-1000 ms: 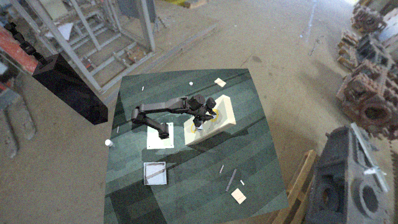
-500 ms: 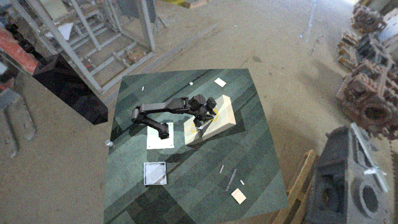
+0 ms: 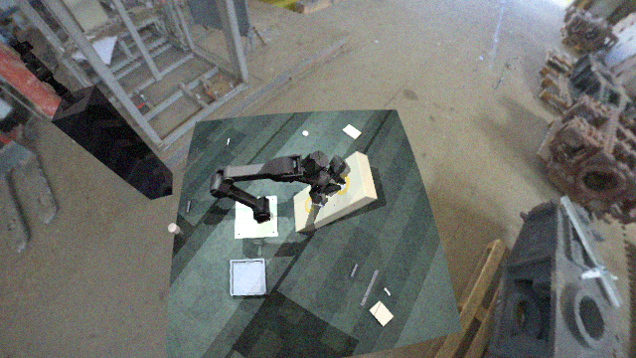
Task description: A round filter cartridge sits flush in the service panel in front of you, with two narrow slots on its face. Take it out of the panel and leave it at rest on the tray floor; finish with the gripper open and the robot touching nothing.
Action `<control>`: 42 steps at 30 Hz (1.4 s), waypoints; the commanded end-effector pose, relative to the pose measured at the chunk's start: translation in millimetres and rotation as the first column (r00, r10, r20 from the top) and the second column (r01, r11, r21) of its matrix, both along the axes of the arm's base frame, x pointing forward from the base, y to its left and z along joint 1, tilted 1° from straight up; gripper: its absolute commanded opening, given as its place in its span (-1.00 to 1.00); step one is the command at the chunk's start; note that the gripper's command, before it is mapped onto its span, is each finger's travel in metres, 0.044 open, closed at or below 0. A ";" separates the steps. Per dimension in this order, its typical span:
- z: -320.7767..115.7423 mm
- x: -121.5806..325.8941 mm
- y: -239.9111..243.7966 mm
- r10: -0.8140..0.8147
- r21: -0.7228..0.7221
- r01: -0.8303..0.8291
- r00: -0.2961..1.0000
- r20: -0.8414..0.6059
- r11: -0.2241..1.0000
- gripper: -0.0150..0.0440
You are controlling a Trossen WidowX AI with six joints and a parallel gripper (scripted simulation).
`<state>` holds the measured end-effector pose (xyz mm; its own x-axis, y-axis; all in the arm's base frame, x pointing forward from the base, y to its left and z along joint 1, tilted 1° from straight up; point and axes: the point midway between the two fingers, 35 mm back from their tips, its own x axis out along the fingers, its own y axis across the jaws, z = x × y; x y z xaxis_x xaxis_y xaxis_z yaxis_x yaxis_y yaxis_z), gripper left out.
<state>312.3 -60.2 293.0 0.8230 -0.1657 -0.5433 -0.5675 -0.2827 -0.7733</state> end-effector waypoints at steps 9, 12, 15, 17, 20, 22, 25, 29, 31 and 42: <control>-0.5 0.6 0.0 0.000 0.000 0.000 1.000 -0.002 1.000 -0.49; -1.6 2.4 -0.2 -0.021 0.034 0.021 1.000 0.004 0.999 -0.49; -2.6 4.2 -0.5 -0.072 0.112 0.070 0.997 0.015 0.991 -0.49; -2.9 4.9 -0.6 -0.110 0.168 0.105 0.994 0.021 0.980 -0.49; -3.4 5.6 -0.7 -0.167 0.252 0.155 0.986 0.026 0.955 -0.49; -3.6 5.9 -0.7 -0.206 0.308 0.188 0.978 0.026 0.933 -0.49; -3.8 6.3 -0.8 -0.263 0.389 0.234 0.965 0.023 0.891 -0.49; -4.0 6.7 -0.9 -0.337 0.493 0.289 0.941 0.010 0.821 -0.49; -4.1 6.8 -0.9 -0.373 0.543 0.313 0.928 0.000 0.779 -0.49; -4.3 7.1 -0.9 -0.545 0.769 0.407 0.833 -0.091 0.494 -0.49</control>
<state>313.2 -60.1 291.5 0.8221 -0.1636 -0.5453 -0.3551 0.6012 -0.7158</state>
